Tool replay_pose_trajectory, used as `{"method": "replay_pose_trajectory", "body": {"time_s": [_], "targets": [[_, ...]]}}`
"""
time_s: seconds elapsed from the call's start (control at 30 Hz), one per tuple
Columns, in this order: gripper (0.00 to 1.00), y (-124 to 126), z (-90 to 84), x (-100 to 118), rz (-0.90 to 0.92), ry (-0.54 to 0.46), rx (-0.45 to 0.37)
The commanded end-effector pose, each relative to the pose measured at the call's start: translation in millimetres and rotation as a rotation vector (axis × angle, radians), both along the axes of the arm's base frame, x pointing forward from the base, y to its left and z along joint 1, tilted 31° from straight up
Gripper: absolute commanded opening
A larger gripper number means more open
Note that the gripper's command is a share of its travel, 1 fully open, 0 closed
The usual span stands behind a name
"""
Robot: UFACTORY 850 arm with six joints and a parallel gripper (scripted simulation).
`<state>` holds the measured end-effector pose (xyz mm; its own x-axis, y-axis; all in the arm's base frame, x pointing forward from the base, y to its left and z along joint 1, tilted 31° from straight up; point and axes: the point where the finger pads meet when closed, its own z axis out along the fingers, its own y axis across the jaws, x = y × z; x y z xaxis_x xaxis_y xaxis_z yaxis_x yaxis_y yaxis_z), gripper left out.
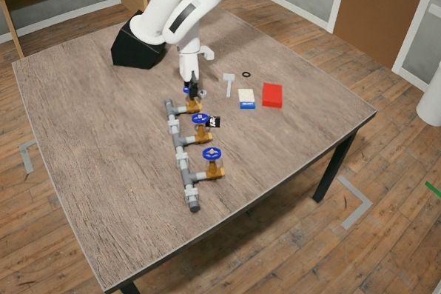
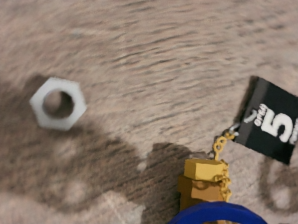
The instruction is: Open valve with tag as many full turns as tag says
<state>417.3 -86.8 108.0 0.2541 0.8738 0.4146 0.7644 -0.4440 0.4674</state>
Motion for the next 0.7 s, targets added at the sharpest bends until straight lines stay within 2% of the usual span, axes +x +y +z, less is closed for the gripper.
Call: {"method": "replay_pose_trajectory", "body": {"time_s": [0.0, 0.4, 0.43, 0.67], "targets": [[0.00, -0.2, 0.2, 0.2, 0.119, -0.094, -0.152], [0.00, -0.2, 0.2, 0.2, 0.122, -0.094, -0.154], [1.00, -0.2, 0.2, 0.2, 0.122, -0.094, -0.154], [1.00, -0.2, 0.2, 0.2, 0.122, -0.094, -0.154]]}}
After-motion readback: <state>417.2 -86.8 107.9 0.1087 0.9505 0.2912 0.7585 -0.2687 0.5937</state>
